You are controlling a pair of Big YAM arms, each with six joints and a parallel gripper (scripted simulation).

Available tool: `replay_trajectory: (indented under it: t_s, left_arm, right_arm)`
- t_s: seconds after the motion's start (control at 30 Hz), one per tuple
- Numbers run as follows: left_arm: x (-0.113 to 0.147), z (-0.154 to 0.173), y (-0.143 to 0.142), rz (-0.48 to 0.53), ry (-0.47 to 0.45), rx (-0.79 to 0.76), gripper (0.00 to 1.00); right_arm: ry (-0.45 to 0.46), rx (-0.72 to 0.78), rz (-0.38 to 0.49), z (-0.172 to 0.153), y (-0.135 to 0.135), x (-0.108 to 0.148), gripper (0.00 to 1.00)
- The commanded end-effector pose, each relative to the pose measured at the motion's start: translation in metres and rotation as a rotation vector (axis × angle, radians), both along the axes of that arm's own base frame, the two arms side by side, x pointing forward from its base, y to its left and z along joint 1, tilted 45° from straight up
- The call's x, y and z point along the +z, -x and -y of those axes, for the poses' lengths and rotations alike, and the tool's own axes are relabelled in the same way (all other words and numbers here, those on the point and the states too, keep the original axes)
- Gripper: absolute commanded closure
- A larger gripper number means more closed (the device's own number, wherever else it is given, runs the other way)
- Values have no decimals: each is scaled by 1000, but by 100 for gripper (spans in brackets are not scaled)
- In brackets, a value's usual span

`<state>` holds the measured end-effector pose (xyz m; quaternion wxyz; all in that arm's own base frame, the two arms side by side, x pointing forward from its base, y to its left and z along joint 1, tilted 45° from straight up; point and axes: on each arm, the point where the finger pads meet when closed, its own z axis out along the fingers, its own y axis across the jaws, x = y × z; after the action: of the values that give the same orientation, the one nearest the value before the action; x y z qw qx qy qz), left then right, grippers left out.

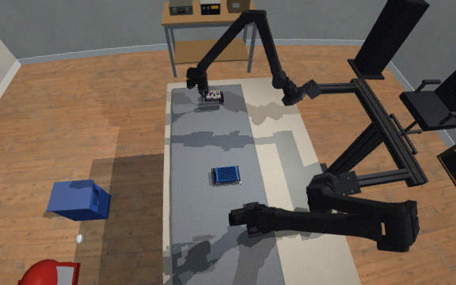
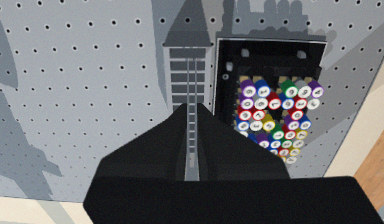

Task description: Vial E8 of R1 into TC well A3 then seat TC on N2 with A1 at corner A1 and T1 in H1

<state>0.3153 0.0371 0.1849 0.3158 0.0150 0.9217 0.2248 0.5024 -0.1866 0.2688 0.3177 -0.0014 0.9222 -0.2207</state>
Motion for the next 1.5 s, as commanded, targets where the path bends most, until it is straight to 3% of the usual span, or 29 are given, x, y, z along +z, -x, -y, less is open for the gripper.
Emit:
replay_trajectory:
  t_s: [0.0, 1.47]
  left_arm:
    - [9, 1, -3, 12, -3, -9, 0]
    - [9, 1, -3, 12, -3, -9, 0]
  right_arm:
    - [0, 8, 24, -11, 4, 18, 93]
    - [3, 8, 34, -21, 18, 41, 93]
